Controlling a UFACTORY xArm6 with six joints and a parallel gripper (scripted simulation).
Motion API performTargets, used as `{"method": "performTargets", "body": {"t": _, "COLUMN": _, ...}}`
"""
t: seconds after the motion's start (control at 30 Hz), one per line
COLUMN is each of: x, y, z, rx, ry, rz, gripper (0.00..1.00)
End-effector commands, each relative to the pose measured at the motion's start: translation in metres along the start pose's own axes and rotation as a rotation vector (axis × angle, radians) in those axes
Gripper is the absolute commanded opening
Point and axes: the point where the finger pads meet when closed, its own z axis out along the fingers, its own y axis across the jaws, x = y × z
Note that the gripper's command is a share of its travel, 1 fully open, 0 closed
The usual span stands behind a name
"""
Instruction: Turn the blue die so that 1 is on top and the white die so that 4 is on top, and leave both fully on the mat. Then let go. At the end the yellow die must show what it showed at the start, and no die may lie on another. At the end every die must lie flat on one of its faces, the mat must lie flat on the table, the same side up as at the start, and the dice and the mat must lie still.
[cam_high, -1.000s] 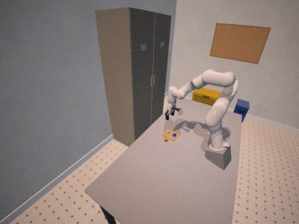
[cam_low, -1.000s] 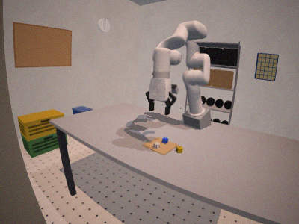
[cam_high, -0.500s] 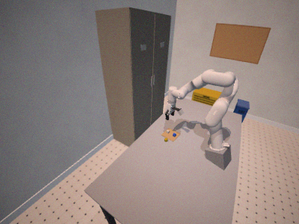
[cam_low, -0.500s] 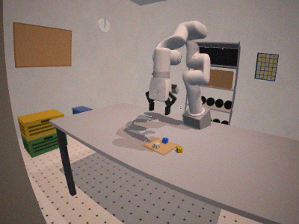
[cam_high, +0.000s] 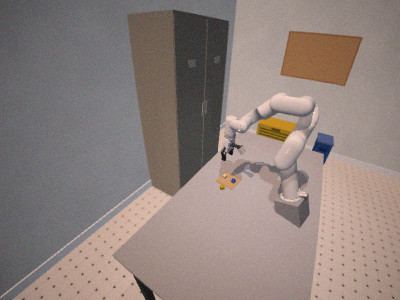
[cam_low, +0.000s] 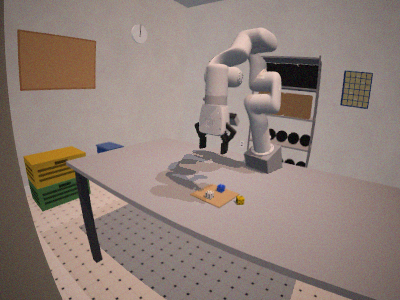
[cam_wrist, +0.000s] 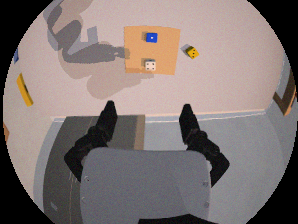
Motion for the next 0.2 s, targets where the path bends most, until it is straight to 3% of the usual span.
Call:
{"method": "performTargets", "body": {"t": 0.0, "x": -0.0013, "y": 0.0, "z": -0.0013, "rx": 0.0, "ry": -0.004, "rz": 0.0, "gripper": 1.0}}
{"method": "performTargets", "body": {"t": 0.17, "x": -0.0013, "y": 0.0, "z": -0.0013, "rx": 0.0, "ry": -0.004, "rz": 0.0, "gripper": 1.0}}
